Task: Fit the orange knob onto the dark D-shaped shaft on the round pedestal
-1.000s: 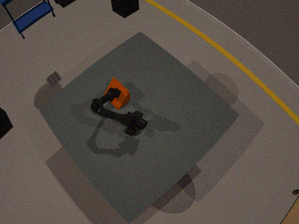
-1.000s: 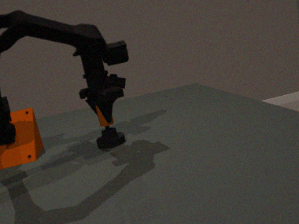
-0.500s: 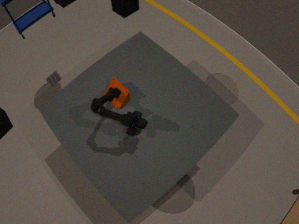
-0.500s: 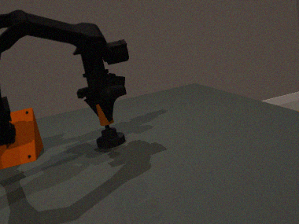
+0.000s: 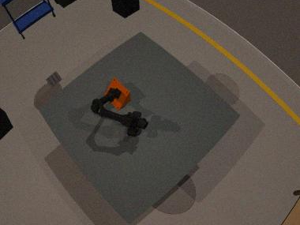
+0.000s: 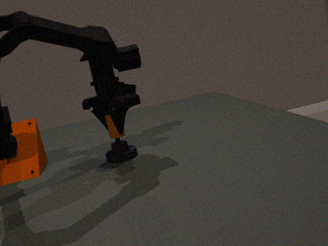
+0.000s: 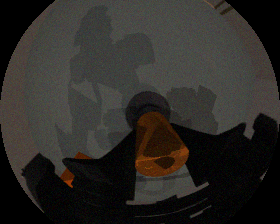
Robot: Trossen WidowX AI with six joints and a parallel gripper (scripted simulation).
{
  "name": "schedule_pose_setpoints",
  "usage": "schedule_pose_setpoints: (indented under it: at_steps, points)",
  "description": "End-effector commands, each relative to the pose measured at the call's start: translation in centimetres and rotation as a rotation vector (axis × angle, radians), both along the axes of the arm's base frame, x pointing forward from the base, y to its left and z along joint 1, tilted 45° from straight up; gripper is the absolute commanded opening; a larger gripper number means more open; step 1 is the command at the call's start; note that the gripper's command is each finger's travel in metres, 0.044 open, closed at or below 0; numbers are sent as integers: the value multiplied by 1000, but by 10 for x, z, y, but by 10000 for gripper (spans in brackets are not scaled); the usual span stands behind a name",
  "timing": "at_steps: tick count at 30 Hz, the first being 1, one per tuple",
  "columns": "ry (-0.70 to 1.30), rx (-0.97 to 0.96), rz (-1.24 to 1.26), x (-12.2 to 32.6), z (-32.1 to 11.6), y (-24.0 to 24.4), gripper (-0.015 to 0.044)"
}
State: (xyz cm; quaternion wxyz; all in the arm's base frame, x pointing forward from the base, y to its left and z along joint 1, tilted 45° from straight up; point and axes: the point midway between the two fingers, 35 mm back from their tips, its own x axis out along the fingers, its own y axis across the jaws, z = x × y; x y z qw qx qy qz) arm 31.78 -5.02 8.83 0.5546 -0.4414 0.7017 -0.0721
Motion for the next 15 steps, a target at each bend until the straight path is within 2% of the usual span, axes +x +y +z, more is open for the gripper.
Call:
schedule_pose_setpoints:
  at_steps: [1, 15]
  points:
    - [5, -2, 6, -1, -1, -1, 0]
    - [5, -2, 6, 1, 1, 1, 0]
